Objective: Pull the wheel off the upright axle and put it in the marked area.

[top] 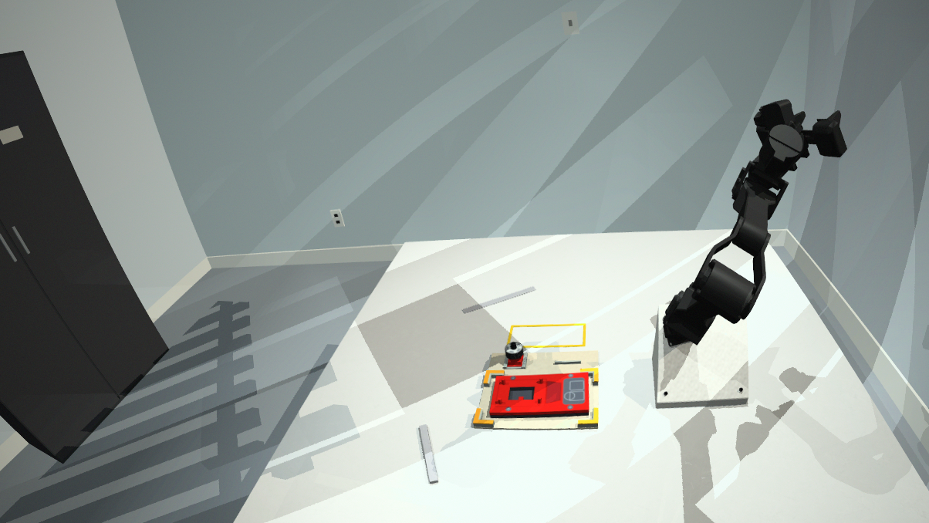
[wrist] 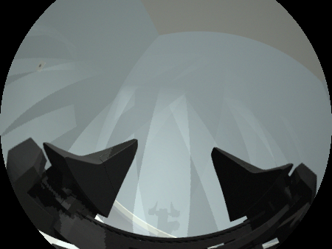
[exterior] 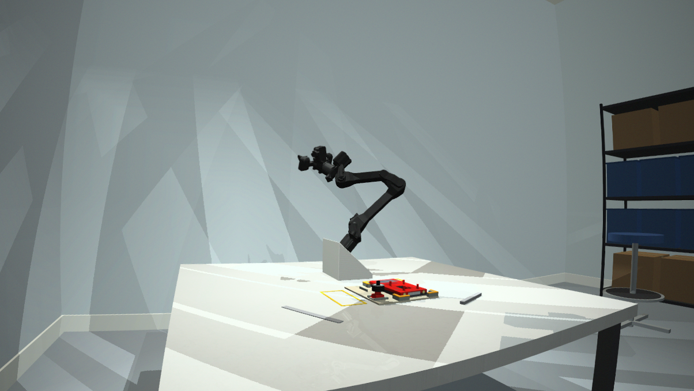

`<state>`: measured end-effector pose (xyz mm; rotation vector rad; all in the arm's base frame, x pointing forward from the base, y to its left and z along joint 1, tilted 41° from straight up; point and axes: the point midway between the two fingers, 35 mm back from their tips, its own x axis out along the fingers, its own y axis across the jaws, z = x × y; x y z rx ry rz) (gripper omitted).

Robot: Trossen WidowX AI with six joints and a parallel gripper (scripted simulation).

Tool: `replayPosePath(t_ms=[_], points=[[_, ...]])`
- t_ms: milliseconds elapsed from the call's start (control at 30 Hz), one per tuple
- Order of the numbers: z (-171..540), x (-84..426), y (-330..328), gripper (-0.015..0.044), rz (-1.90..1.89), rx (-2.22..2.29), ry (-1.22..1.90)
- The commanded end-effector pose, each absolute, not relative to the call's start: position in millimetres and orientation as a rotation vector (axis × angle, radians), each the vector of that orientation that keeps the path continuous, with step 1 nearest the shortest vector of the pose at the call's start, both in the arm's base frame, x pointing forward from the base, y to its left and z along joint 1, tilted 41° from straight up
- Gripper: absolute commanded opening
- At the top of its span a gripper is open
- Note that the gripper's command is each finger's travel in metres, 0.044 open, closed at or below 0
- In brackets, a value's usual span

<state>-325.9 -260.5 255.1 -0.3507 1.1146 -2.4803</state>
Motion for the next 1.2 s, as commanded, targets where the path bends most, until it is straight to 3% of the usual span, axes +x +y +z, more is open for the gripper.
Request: replayPosePath(t_ms=[0, 100, 500, 700, 1167], points=[[254.3, -325.0, -262.6, 0.0374, -2.473, -0.349, 1.114], [243.6, -311.1, -290.7, 0.0300, -2.369, -0.327, 1.099], [186.3, -204.5, -404.1, 0.0300, -1.892, -0.205, 0.999], [170.1, -164.2, -426.8, 0.0300, -1.757, -0.165, 0.972], [105.4, 17.8, -460.0, 0.0300, -1.169, 0.009, 0.943]])
